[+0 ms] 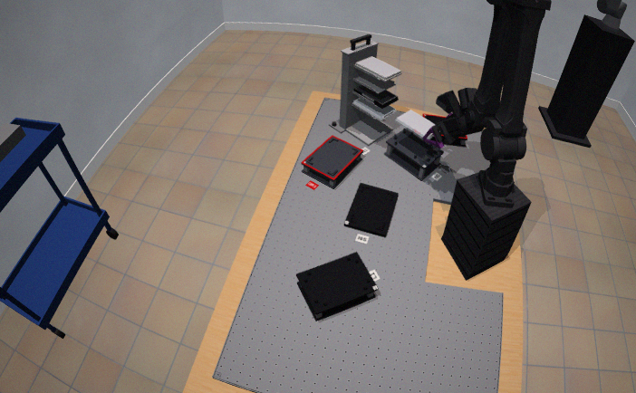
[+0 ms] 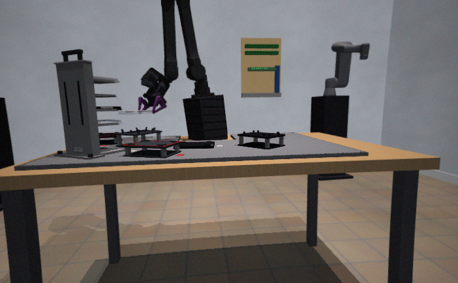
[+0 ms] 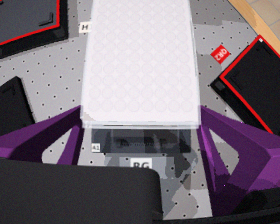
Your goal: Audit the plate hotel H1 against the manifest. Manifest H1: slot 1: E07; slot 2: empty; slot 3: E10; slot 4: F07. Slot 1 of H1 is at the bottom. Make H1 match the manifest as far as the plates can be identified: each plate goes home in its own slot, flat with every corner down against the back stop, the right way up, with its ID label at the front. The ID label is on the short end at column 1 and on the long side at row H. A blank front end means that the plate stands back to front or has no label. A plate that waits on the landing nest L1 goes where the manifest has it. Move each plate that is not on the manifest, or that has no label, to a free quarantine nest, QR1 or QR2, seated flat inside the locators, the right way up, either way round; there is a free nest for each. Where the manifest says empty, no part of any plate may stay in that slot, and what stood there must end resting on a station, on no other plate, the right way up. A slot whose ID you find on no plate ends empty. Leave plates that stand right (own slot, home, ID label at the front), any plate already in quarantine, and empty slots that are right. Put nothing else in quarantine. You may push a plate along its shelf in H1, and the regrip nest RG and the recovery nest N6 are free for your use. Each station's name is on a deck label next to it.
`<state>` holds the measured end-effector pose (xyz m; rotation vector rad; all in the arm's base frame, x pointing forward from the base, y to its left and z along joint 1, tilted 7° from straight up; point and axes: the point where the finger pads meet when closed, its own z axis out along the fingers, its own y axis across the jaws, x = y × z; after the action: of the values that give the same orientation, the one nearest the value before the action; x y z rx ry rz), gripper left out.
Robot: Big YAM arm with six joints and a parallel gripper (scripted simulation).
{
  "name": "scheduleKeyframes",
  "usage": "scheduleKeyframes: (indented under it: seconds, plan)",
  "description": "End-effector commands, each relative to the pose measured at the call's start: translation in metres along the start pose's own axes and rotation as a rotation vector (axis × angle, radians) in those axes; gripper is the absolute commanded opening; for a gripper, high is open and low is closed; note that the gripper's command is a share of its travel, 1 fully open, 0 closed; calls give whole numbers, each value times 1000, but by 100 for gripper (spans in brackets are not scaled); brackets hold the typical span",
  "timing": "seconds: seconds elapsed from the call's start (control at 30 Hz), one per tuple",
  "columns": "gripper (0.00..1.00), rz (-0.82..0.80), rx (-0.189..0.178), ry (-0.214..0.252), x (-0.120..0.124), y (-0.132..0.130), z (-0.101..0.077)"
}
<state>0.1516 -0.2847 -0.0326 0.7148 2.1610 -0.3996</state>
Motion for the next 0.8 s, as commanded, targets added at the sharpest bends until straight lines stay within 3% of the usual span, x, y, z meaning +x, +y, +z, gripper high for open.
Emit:
scheduleKeyframes:
  seconds: [0.0, 0.77]
  plan:
    - [86, -12, 5, -23, -7, -2, 3]
    - [86, -12, 6, -27, -2, -3, 11]
